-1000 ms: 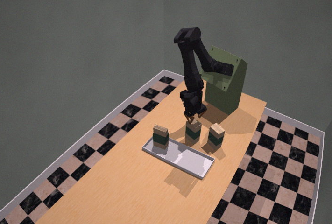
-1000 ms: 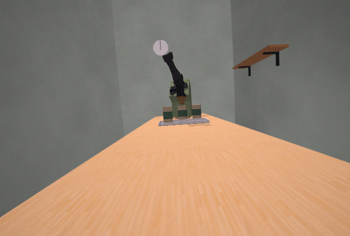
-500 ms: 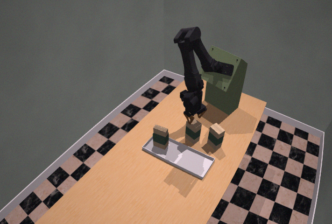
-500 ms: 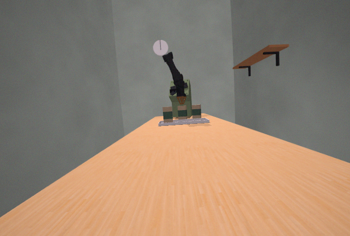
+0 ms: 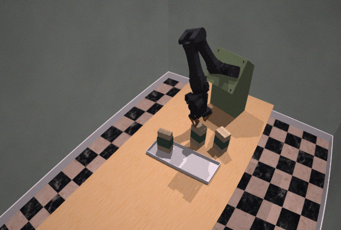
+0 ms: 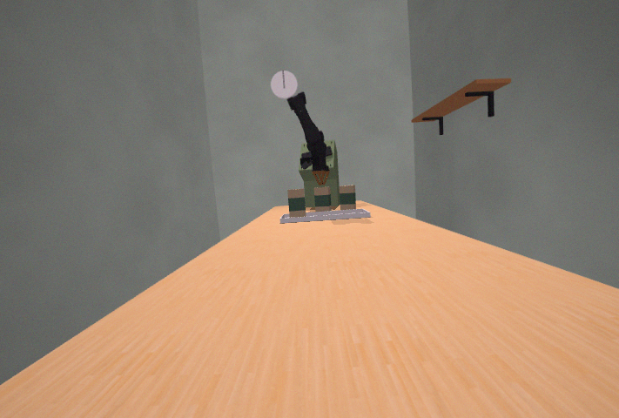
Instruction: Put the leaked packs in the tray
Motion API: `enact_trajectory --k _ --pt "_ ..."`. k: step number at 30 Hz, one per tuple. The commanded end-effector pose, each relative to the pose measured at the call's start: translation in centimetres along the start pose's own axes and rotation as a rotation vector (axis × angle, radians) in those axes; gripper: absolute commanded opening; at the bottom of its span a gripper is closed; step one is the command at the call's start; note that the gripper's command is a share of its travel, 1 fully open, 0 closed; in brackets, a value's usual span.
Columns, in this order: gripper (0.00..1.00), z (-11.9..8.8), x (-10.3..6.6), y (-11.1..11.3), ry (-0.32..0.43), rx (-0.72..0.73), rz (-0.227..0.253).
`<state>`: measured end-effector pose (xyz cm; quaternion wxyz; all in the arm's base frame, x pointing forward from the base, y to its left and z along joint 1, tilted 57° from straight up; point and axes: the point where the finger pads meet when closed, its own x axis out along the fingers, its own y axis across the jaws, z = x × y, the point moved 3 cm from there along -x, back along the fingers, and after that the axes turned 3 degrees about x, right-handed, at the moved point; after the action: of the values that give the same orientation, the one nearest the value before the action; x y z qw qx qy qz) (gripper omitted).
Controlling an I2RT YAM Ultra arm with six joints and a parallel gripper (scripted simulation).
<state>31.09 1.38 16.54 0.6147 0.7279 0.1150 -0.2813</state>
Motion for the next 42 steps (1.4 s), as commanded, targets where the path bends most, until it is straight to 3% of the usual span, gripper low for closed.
enact_trajectory --k 1,16,20,31,42 --pt "0.79 0.4 -0.1 -0.1 -0.004 -0.002 0.008" --pt "0.79 0.5 -0.1 -0.1 -0.007 0.000 0.009" --pt "0.79 0.5 0.6 -0.8 -0.013 -0.009 -0.015" --pt "0.79 0.5 2.1 -0.9 -0.009 -0.009 -0.018" --pt "0.79 0.0 4.0 1.0 0.003 0.004 0.021"
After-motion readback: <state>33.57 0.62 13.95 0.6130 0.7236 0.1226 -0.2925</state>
